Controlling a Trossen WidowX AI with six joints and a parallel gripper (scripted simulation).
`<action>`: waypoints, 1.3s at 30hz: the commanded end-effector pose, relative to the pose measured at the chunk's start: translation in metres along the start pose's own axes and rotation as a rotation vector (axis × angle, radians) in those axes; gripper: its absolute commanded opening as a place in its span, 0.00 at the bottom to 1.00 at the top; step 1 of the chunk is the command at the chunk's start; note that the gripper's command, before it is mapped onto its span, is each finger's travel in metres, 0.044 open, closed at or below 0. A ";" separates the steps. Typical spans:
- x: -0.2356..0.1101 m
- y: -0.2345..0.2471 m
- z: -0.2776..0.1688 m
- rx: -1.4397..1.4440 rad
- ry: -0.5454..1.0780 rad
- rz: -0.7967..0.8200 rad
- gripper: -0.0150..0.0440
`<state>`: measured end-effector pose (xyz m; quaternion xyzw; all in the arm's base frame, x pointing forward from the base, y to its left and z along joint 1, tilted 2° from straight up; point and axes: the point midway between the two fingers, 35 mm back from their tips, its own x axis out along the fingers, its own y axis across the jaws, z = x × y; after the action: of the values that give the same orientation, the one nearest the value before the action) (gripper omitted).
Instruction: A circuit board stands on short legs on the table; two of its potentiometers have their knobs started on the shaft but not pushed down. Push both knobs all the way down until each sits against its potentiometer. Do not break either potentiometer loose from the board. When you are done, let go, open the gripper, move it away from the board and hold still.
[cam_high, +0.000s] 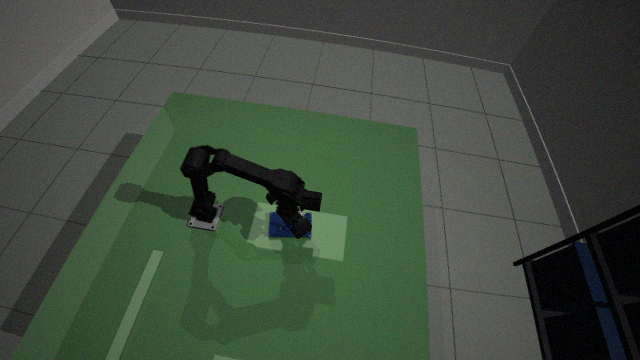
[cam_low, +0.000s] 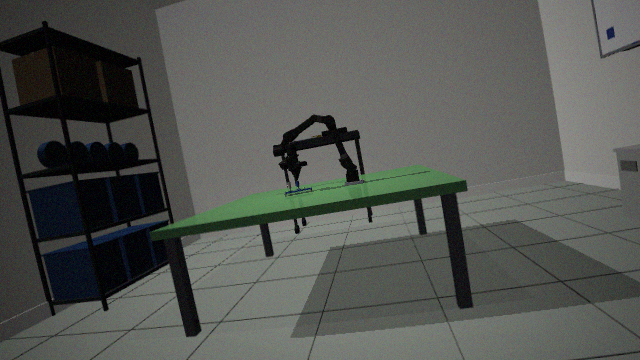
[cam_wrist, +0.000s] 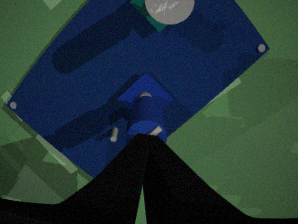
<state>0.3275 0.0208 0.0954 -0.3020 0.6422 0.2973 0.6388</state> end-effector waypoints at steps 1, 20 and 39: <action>0.001 0.000 -0.001 -0.006 0.003 -0.003 0.25; 0.006 0.000 -0.001 -0.006 0.003 -0.003 0.25; 0.006 0.000 -0.001 -0.006 0.003 -0.003 0.25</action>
<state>0.3277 0.0208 0.0899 -0.3022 0.6417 0.2971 0.6392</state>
